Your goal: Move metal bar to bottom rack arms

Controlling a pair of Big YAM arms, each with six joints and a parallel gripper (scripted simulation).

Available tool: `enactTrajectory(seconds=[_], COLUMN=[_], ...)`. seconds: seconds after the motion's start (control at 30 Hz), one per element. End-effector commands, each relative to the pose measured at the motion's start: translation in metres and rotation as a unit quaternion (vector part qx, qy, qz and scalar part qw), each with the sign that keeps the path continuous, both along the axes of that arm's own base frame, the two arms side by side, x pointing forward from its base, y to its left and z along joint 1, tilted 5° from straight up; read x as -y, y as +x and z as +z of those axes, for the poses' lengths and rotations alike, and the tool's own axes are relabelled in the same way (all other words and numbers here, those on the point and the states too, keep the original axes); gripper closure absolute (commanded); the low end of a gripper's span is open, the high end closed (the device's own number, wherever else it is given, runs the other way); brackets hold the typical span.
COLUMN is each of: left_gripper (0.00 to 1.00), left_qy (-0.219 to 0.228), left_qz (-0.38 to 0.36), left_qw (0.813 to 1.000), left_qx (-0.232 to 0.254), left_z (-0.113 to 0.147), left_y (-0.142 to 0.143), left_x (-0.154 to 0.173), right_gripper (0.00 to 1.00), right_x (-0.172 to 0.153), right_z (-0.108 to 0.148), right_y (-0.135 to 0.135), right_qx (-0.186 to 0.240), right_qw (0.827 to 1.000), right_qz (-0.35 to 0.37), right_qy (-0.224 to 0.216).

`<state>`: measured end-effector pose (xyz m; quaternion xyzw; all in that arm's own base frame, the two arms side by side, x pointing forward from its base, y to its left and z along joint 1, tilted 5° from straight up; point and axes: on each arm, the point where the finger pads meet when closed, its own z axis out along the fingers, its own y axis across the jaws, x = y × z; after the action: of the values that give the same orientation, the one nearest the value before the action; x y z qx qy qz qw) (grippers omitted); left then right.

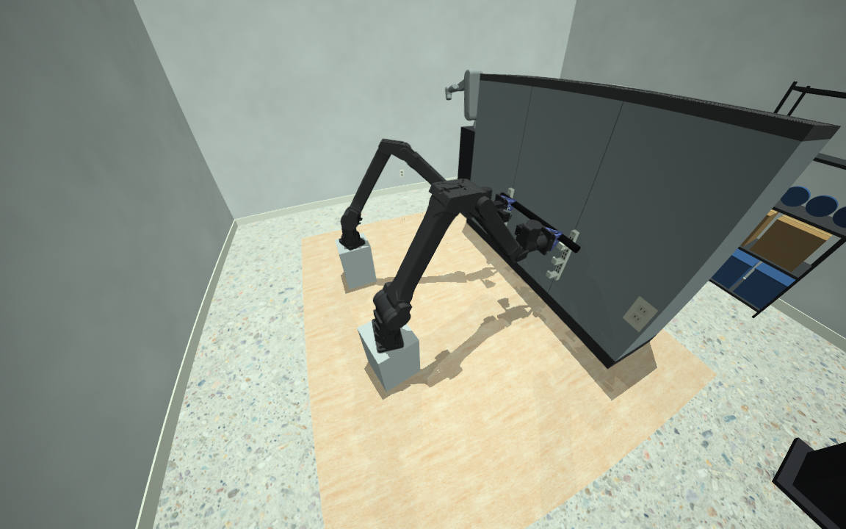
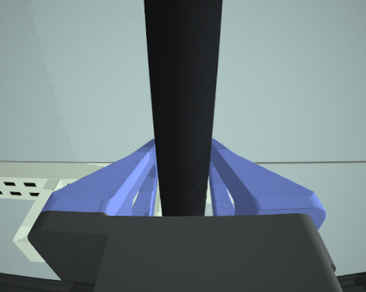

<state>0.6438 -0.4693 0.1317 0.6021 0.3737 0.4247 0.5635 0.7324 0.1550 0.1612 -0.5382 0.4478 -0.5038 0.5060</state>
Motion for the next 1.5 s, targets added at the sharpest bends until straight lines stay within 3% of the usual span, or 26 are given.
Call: enactTrajectory(seconds=[0.0, 1.47], left_gripper=[1.00, 1.00], left_qy=[-0.022, -0.022], left_qz=[0.003, 0.003], left_qw=[0.999, 0.999], left_qx=[0.024, 0.024], left_z=[0.0313, 0.0313], left_y=[0.0178, 0.0134], left_x=[0.0061, 0.0044], right_gripper=[1.00, 1.00], right_x=[0.0060, 0.0065], right_z=[0.0236, 0.0235], right_y=[0.0172, 0.0124], right_qx=[0.023, 0.023], right_qw=[1.000, 1.000], right_qz=[-0.006, -0.006], right_qy=[0.006, 0.006])
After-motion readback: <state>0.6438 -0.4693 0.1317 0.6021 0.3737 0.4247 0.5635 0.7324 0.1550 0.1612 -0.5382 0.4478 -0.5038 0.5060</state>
